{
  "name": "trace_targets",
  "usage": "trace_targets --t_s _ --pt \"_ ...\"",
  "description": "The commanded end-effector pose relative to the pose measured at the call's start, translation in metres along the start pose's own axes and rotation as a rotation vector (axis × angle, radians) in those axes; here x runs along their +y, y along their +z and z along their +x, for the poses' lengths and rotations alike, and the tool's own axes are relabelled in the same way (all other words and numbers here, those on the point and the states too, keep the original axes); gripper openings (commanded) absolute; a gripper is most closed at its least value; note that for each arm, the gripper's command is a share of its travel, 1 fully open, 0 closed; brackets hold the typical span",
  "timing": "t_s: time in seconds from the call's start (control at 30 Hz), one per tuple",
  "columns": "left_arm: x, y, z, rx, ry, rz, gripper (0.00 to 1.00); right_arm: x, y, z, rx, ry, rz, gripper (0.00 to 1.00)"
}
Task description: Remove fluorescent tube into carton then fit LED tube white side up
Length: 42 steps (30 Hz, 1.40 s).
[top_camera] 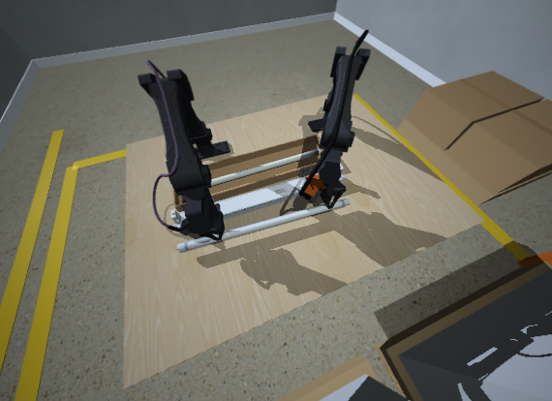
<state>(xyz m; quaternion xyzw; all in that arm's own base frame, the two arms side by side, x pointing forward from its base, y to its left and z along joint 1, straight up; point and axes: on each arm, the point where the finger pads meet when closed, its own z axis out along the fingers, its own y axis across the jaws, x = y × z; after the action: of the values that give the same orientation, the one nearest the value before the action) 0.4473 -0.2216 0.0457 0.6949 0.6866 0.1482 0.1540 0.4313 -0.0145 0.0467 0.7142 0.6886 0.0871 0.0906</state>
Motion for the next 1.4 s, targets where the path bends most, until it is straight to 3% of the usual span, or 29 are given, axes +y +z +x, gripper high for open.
trace_targets --t_s 0.0,0.2,0.27,1.37 --pt "0.015 -0.016 -0.006 -0.020 -0.009 -0.084 0.11 0.006 -0.007 -0.009 -0.016 0.007 -0.060 0.11" --pt "0.032 -0.024 -0.002 -0.029 -0.032 -0.110 0.11 0.027 -0.022 -0.010 -0.017 0.007 -0.112 0.11" --pt "0.015 -0.015 -0.001 -0.015 -0.016 -0.079 0.11 0.000 -0.004 -0.008 -0.016 0.005 -0.046 0.11" --pt "0.028 -0.025 -0.008 -0.038 -0.028 -0.116 0.11 0.013 -0.015 -0.001 -0.015 0.003 -0.054 0.11"
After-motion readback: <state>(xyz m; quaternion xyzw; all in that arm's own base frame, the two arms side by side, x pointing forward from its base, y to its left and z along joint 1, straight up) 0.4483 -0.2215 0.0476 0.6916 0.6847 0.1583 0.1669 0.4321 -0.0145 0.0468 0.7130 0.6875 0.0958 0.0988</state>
